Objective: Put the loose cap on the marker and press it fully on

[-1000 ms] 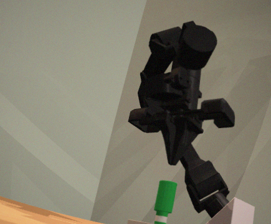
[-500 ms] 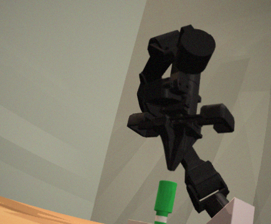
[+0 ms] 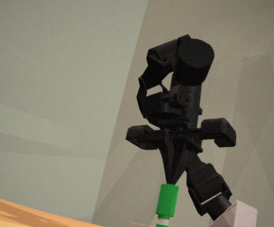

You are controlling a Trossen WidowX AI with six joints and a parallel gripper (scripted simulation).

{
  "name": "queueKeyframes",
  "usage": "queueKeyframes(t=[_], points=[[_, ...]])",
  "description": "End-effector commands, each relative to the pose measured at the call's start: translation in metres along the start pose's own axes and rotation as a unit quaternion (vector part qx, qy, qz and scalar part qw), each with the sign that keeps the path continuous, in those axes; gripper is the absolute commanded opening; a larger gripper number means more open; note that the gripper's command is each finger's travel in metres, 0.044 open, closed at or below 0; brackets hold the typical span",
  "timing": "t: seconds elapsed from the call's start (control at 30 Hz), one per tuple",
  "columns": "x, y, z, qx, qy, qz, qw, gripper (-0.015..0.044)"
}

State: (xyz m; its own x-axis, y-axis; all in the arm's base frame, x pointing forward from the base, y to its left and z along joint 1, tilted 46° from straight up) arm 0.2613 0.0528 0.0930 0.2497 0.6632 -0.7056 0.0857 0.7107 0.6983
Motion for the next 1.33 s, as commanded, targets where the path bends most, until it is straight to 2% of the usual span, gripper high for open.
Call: queueKeyframes(t=[0.0,0.3,0.53,0.7,1.23,1.3], points=[[-0.001,-0.007,0.000,0.000,0.001,-0.001,1.000,0.0000],[0.000,-0.002,0.001,-0.001,0.001,0.001,1.000,0.0000],[-0.001,0.083,-0.004,-0.020,0.042,0.009,0.999,0.0000],[-0.001,0.085,-0.004,-0.020,0.043,0.009,0.999,0.0000],[-0.001,0.085,-0.004,-0.020,0.043,0.009,0.999,0.0420],[-0.001,0.085,-0.004,-0.020,0.043,0.009,0.999,0.0440]])
Point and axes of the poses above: the point midway between the two fingers, 35 mm back from their tips, its own y axis back along the fingers, its own x axis across the jaws, z = x × y, the point moved 6 cm from there along y, back along the fingers, and after that the axes turned 13 degrees about -y, right-handed, at the moved point
